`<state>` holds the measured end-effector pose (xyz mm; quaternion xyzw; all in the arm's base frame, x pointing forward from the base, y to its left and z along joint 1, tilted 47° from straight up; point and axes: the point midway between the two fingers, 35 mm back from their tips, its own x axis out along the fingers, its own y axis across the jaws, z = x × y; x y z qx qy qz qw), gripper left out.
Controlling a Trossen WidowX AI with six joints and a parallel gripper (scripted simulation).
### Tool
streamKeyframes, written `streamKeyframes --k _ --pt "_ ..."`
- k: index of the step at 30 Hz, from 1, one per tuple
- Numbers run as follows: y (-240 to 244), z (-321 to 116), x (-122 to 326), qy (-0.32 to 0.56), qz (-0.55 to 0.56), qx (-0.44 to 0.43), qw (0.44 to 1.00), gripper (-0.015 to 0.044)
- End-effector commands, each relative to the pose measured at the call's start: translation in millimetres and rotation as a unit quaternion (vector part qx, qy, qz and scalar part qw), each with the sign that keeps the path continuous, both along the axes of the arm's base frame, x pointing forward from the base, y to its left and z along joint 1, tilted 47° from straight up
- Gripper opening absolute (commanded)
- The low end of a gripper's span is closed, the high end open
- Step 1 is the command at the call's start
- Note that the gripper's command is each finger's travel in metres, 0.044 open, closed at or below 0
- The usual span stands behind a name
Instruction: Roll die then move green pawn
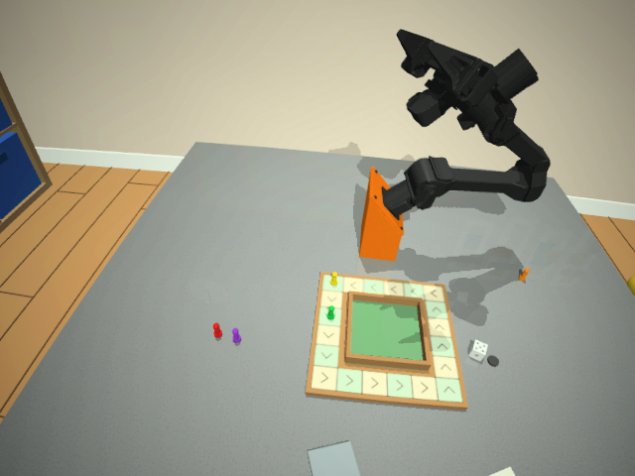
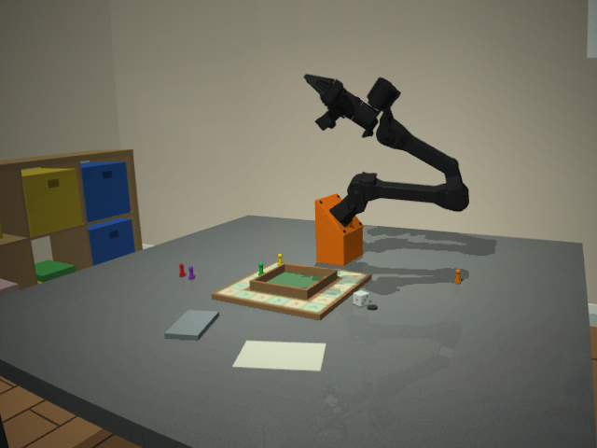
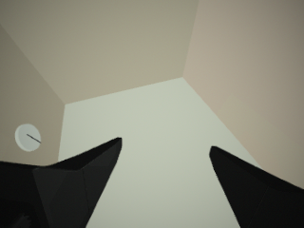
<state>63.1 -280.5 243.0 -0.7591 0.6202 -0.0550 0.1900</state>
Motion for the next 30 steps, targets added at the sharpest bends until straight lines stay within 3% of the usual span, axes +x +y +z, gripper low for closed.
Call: streamKeyframes --k 1,5,11,20,30 --pt "0.0 -0.7 2.5 -0.007 0.004 0.005 1.000 0.0374" --pt "6.1 -15.0 53.4 -0.149 0.071 0.114 0.980 0.0275" --pt "40.5 -39.7 134.6 -0.332 0.118 0.345 0.870 0.0275" --pt "90.2 -61.4 192.3 -0.412 0.076 0.550 0.723 0.0275" --pt "162.8 -84.4 238.2 -0.416 -0.062 0.730 0.538 0.0275"
